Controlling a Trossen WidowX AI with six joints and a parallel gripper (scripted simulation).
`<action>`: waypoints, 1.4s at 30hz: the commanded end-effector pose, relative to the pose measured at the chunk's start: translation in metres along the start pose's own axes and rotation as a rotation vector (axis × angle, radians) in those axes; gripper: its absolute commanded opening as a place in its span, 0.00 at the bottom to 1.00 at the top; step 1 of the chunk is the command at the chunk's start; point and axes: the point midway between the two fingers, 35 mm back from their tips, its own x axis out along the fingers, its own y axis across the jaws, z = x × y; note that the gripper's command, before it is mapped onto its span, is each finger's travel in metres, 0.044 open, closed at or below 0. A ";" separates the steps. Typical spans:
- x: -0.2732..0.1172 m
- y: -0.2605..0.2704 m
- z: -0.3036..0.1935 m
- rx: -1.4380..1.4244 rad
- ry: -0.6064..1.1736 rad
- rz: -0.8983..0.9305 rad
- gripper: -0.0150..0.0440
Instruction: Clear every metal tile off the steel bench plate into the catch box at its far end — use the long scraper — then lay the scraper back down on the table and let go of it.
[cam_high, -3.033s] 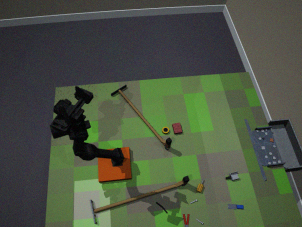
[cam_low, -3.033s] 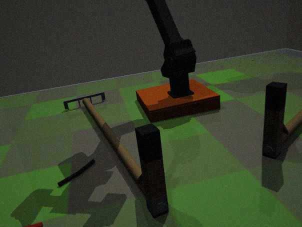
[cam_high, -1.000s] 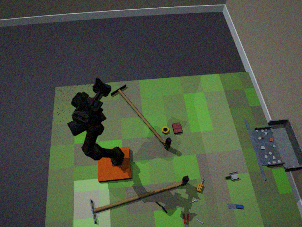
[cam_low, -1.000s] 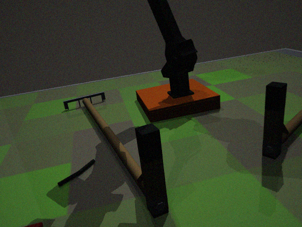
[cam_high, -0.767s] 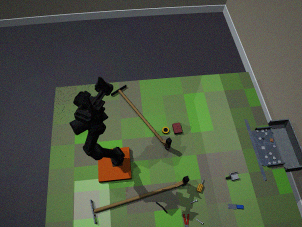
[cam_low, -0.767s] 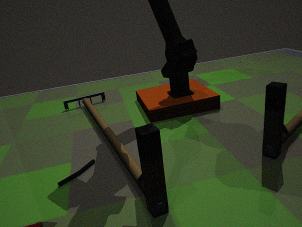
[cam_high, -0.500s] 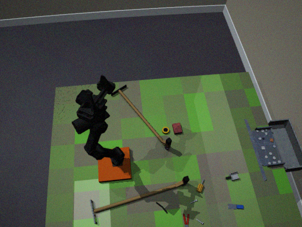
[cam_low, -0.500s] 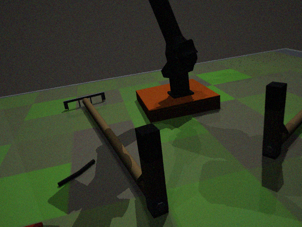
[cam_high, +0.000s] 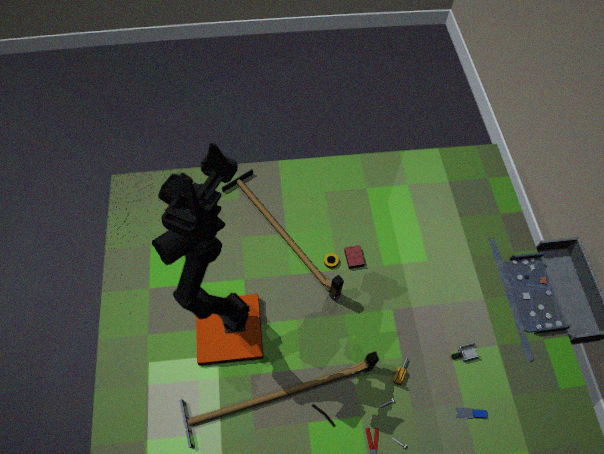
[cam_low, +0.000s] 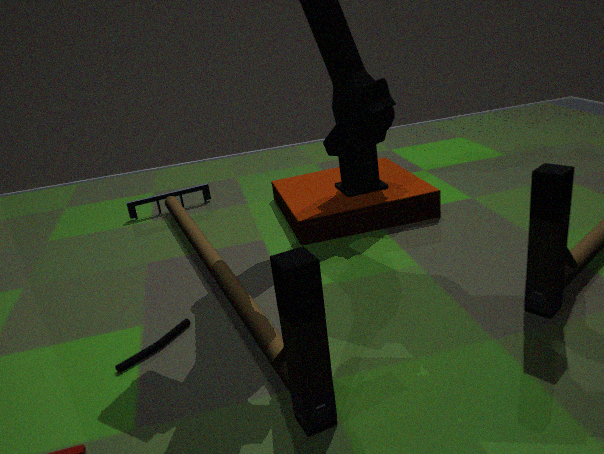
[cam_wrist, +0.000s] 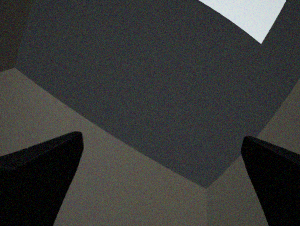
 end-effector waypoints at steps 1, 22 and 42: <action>0.001 0.004 -0.001 -0.002 0.003 0.001 1.00; 0.006 0.030 -0.005 0.004 0.002 0.020 1.00; 0.010 0.055 -0.004 0.009 -0.002 0.039 1.00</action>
